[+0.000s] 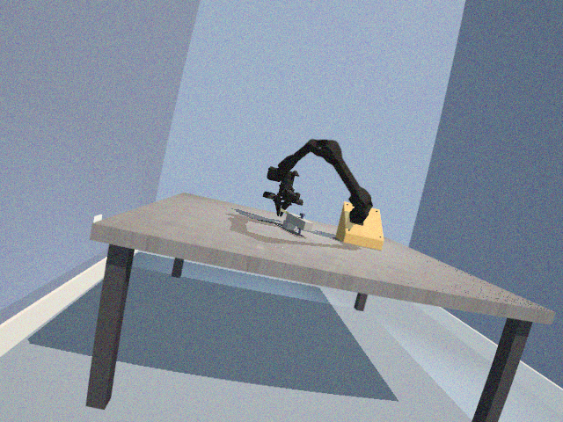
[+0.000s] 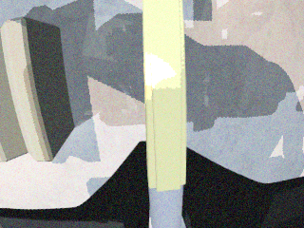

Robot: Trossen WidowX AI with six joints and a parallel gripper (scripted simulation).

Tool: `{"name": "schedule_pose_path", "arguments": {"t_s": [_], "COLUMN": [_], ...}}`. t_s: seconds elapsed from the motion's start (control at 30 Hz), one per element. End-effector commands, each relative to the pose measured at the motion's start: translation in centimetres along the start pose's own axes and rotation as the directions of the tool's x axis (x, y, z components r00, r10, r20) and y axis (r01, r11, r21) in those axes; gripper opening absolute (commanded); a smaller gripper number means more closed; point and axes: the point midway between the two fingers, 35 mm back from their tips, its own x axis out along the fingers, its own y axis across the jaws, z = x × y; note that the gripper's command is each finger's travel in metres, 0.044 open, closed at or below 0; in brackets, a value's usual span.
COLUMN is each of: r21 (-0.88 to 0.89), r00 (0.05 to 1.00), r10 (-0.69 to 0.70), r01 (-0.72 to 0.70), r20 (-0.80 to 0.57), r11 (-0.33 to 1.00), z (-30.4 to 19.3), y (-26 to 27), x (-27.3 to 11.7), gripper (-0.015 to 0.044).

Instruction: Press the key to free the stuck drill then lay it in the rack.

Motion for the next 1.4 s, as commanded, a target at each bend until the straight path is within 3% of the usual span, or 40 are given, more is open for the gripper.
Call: {"name": "schedule_pose_path", "arguments": {"t_s": [0.0,1.37], "r21": [-0.004,-0.004], "r00": [1.0,1.0], "r10": [0.003,0.003], "r01": [-0.003,-0.003], "r20": [-0.003,-0.004], "r11": [1.0,1.0], "z": [0.0,0.2], "y": [0.0,0.1], "x": [-0.3,-2.5], "gripper": [0.0,0.0]}}
